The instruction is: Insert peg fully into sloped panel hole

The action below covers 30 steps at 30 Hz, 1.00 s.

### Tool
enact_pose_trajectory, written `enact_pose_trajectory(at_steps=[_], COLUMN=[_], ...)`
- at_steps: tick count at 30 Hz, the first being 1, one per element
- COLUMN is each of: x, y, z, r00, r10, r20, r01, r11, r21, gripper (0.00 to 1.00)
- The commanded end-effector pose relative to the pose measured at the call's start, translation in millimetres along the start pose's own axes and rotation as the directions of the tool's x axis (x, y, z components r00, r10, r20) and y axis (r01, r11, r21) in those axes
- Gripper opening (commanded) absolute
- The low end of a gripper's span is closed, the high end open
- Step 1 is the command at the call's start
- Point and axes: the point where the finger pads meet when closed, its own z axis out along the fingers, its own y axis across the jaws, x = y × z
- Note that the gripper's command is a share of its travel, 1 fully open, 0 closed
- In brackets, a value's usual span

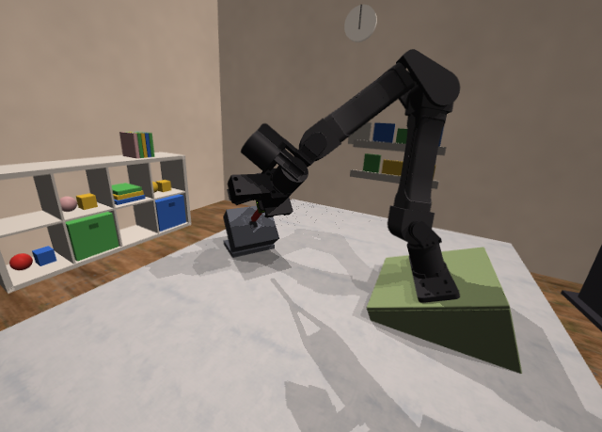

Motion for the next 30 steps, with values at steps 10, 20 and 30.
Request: enact_pose_trajectory(at_steps=[10, 20, 30], x=[4, 3, 2], y=[1, 1, -5], z=[2.4, -7.0, -12.9], r00=[1.0, 1.0, 1.0], r10=[0.0, -0.004, -0.004], r20=[-0.007, -0.008, -0.008], r01=[0.0, 0.004, 0.004], r11=[1.0, 1.0, 1.0], r21=[-0.001, -0.004, -0.004], gripper=[0.0, 0.0, 0.0])
